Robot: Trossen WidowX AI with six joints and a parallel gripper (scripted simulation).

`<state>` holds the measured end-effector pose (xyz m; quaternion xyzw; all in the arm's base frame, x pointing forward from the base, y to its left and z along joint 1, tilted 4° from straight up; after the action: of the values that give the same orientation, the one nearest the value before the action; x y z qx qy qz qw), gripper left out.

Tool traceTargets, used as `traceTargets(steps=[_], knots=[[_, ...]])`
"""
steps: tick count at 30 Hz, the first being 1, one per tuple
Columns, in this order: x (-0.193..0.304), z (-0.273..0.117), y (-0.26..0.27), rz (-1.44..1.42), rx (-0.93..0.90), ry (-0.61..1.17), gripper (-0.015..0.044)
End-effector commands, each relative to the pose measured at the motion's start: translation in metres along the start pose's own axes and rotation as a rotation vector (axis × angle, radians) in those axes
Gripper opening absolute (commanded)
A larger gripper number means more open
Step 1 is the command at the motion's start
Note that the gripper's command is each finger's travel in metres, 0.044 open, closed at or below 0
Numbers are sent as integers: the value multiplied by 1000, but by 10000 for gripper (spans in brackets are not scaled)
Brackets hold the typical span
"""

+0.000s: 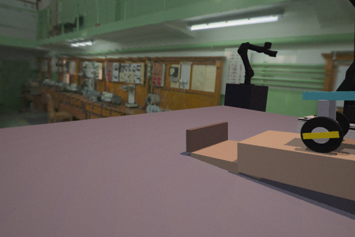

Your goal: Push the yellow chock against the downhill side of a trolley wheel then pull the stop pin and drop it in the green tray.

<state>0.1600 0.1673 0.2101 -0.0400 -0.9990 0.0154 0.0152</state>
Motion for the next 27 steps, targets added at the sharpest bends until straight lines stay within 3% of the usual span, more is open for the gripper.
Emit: traceTargets(steps=[1, 27], knots=[[-7, 2, -14, -3, 7, 1, 0], [-57, 4, -96, -3, 15, -4, 0]])
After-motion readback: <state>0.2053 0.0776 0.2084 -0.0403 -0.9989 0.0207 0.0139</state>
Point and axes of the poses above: the point midway between the two fingers, 35 mm back from their tips, its own z axis out along the fingers, its own y axis across the jaws, x = y × z, the point moved 8 cm from there along -z, back along the fingers, and after that the axes turned 14 degrees about z, right-handed, at the moved point
